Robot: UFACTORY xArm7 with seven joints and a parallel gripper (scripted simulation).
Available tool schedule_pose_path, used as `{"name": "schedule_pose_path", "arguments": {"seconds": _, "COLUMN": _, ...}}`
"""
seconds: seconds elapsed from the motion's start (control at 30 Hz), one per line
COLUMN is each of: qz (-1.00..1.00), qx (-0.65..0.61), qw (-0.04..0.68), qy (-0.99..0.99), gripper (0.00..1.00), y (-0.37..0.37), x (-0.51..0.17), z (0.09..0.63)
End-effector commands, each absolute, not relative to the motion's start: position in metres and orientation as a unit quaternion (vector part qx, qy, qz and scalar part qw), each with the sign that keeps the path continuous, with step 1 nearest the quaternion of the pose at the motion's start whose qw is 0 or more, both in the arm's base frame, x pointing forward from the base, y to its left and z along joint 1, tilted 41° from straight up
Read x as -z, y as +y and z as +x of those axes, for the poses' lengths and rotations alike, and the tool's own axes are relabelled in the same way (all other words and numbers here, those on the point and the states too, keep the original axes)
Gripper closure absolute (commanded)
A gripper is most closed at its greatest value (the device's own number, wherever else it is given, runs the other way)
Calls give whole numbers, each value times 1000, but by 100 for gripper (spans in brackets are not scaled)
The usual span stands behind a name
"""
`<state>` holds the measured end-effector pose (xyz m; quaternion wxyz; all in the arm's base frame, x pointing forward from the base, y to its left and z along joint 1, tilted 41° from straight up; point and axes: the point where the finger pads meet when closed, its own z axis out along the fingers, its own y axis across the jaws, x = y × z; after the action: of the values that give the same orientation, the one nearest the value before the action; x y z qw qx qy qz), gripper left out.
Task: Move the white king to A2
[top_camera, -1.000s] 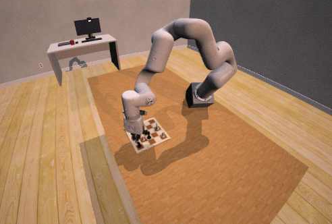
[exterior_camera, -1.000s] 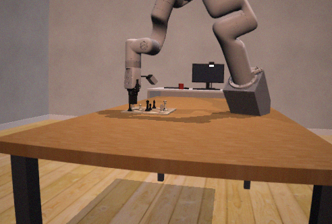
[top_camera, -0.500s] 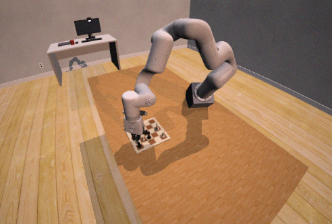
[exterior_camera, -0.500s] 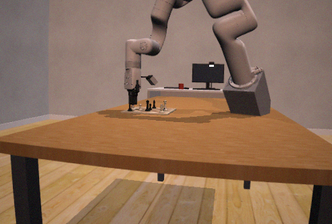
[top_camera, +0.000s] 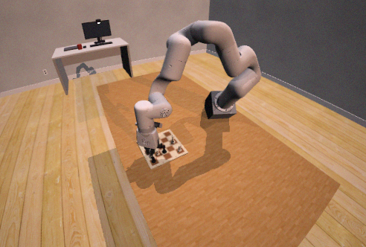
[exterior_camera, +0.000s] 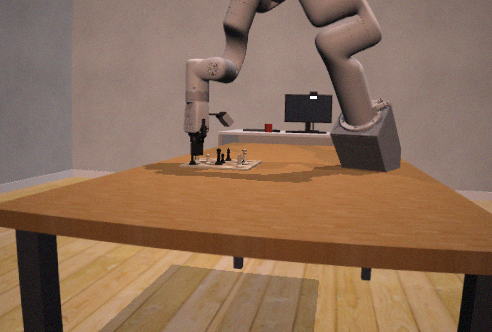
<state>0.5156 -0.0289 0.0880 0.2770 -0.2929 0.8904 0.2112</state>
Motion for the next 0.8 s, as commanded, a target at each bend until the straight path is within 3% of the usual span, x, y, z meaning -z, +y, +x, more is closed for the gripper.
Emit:
{"name": "schedule_pose_path", "arguments": {"seconds": 0.0, "qz": -292, "qx": -210, "qw": 278, "qy": 891, "gripper": 100, "y": -30, "x": -89, "z": 516}}
{"name": "schedule_pose_path", "arguments": {"seconds": 0.73, "qz": -292, "qx": -210, "qw": 278, "qy": 891, "gripper": 100, "y": -30, "x": -89, "z": 516}}
{"name": "schedule_pose_path", "arguments": {"seconds": 0.77, "qz": -292, "qx": -210, "qw": 278, "qy": 891, "gripper": 92, "y": -30, "x": -89, "z": 516}}
